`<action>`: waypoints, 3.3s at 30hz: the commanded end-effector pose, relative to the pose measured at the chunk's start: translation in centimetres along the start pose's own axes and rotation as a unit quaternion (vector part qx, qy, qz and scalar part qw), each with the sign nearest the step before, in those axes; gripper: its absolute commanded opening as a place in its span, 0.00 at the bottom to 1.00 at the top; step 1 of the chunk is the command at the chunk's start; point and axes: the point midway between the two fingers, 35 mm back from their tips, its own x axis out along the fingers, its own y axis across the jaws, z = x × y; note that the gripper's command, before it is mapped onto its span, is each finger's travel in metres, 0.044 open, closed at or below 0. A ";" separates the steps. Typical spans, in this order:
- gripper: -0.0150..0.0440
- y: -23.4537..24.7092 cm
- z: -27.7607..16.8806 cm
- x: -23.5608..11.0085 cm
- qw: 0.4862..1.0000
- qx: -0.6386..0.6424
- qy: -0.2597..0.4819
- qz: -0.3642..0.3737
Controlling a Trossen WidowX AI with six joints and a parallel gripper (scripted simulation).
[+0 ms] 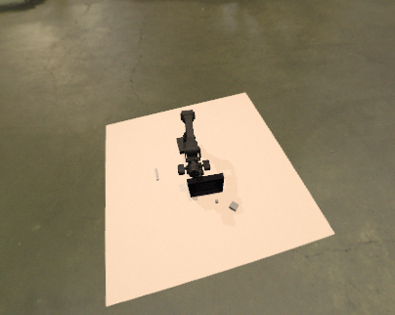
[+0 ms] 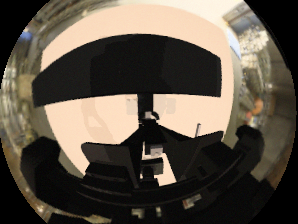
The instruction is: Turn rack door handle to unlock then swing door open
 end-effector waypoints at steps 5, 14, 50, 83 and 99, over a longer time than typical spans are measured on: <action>0.27 0.0 -0.1 0.2 0.991 0.134 0.002 0.000; 0.27 0.0 -0.1 0.2 0.937 0.348 0.002 -0.001; 0.27 0.0 -0.1 0.2 0.574 0.819 0.001 -0.002; 0.74 0.0 -0.1 0.2 0.889 0.459 0.002 -0.001; 0.74 0.0 -0.1 0.2 0.997 0.080 0.002 0.000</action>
